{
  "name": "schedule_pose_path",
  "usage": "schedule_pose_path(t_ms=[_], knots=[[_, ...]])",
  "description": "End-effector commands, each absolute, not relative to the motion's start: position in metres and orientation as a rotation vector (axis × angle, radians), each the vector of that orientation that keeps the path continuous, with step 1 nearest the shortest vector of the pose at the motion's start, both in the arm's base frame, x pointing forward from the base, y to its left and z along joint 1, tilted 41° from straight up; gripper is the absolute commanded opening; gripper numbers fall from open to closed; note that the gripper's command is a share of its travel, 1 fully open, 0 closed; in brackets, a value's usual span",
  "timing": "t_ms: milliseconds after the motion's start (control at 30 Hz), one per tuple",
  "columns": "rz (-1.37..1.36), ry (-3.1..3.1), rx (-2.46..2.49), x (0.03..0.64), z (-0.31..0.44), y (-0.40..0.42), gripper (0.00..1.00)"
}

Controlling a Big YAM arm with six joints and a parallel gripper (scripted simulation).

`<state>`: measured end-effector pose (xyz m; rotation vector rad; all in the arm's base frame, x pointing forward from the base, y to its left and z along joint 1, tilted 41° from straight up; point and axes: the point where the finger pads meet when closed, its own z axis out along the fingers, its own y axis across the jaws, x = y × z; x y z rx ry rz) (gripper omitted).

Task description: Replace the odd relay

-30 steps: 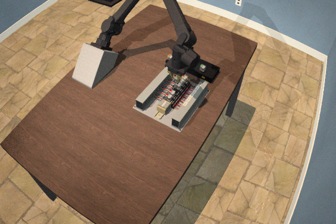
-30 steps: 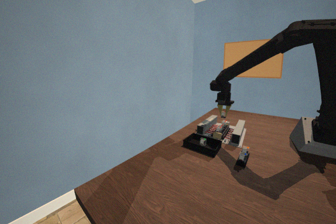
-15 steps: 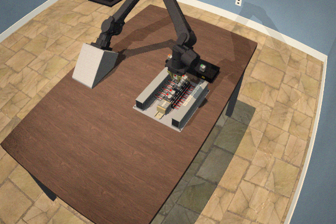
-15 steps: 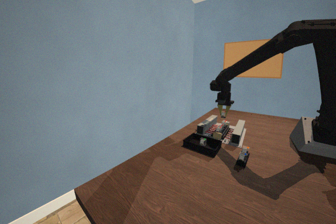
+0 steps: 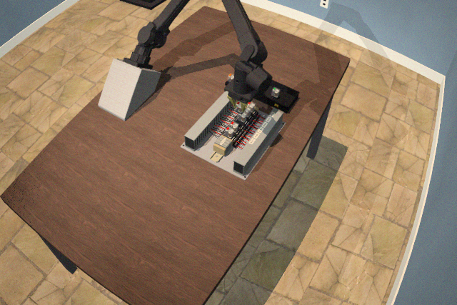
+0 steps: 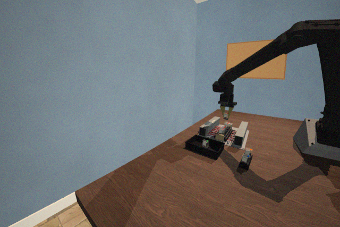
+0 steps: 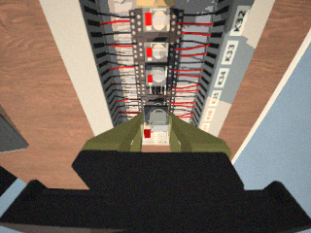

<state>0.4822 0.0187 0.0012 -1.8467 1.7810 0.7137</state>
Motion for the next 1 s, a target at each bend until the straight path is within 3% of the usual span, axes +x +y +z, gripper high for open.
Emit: schedule_pose_path(t_ms=[0,967], knots=[[0.693,1.773,-1.85,0.486,0.014,0.017,0.0],[0.651,1.778,-1.826,0.495,0.006,0.013,0.0]])
